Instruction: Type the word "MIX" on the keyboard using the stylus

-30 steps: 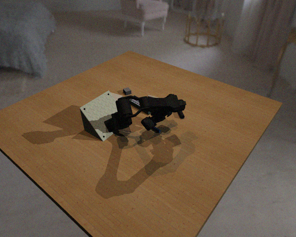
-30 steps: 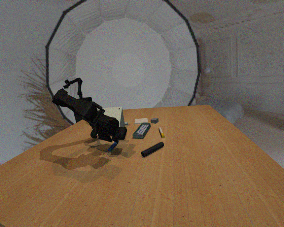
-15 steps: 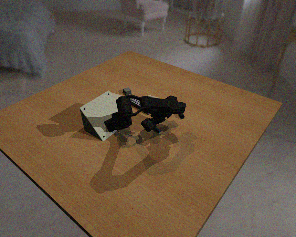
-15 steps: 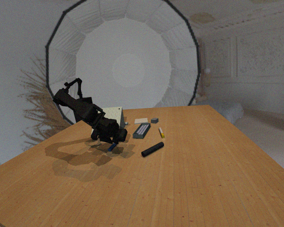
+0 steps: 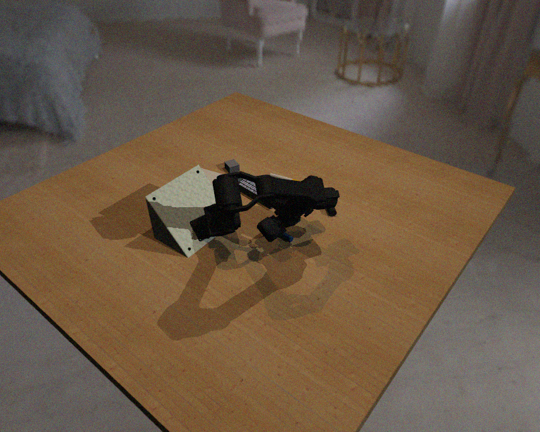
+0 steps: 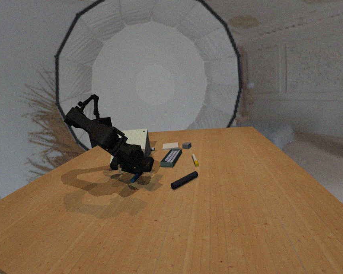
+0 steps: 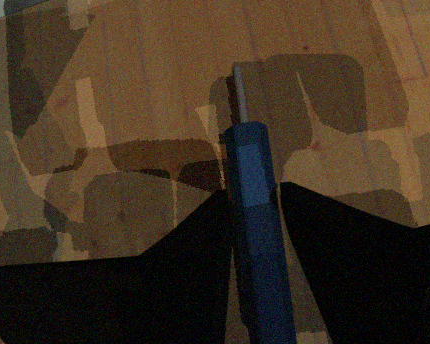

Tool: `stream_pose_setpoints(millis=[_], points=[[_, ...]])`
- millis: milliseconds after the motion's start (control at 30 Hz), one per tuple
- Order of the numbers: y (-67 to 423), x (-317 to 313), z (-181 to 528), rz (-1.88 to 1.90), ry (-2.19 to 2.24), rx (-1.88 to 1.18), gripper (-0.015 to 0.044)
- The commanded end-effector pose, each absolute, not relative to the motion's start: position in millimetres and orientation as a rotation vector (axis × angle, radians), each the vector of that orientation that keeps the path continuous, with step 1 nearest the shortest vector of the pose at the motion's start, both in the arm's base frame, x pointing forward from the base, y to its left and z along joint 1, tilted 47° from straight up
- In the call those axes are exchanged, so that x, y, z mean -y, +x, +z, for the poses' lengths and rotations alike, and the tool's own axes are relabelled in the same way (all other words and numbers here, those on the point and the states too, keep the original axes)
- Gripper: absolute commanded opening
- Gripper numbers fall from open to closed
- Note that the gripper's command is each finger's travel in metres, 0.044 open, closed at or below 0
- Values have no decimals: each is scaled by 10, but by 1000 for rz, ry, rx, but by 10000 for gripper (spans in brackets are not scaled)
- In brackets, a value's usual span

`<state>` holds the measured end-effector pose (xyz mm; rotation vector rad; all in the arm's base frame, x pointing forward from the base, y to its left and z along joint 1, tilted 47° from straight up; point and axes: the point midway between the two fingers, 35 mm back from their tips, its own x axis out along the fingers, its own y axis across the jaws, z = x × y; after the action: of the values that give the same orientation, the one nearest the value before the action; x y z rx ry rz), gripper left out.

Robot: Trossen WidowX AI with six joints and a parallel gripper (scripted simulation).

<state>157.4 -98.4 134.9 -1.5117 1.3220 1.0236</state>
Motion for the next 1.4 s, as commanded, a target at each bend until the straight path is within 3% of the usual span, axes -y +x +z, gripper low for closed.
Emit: stream_pose_setpoints(millis=[0,1033,1367], points=[[1574,984,1351,1023,-1512,-1322,19],[1524,620,1687,1026,-1509,-1319,0],[1645,555,1644,842,-1266,-1364,0]])
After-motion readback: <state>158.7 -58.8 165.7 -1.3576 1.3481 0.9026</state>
